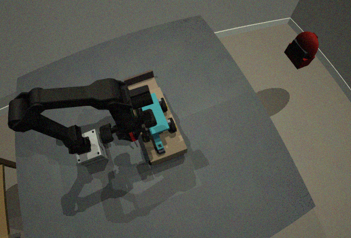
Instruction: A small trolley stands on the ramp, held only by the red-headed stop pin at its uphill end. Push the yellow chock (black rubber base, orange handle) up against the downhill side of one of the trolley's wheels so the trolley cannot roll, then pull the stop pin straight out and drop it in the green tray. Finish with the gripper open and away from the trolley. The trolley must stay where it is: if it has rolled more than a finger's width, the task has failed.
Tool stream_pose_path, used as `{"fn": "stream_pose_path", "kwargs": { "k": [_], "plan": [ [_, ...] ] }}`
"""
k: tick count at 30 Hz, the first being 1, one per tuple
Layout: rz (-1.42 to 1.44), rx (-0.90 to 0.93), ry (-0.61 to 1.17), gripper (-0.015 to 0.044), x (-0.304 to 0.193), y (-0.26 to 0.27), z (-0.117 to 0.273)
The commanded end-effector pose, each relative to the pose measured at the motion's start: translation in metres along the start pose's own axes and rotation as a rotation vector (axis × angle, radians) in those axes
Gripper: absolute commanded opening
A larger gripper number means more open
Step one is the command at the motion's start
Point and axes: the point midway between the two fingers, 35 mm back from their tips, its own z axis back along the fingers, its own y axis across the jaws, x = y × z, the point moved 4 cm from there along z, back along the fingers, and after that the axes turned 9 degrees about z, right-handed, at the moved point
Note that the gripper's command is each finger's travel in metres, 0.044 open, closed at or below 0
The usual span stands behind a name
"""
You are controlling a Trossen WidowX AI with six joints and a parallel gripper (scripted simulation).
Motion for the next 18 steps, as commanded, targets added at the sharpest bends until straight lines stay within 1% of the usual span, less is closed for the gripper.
{"fn": "stream_pose_path", "kwargs": {
  "k": [1, 18],
  "plan": [
    [0.002, 0.008, -0.005, 0.0000, 0.016, -0.002, 0.001],
    [0.002, 0.008, -0.011, 0.0000, 0.079, -0.011, 0.010]
  ]
}}
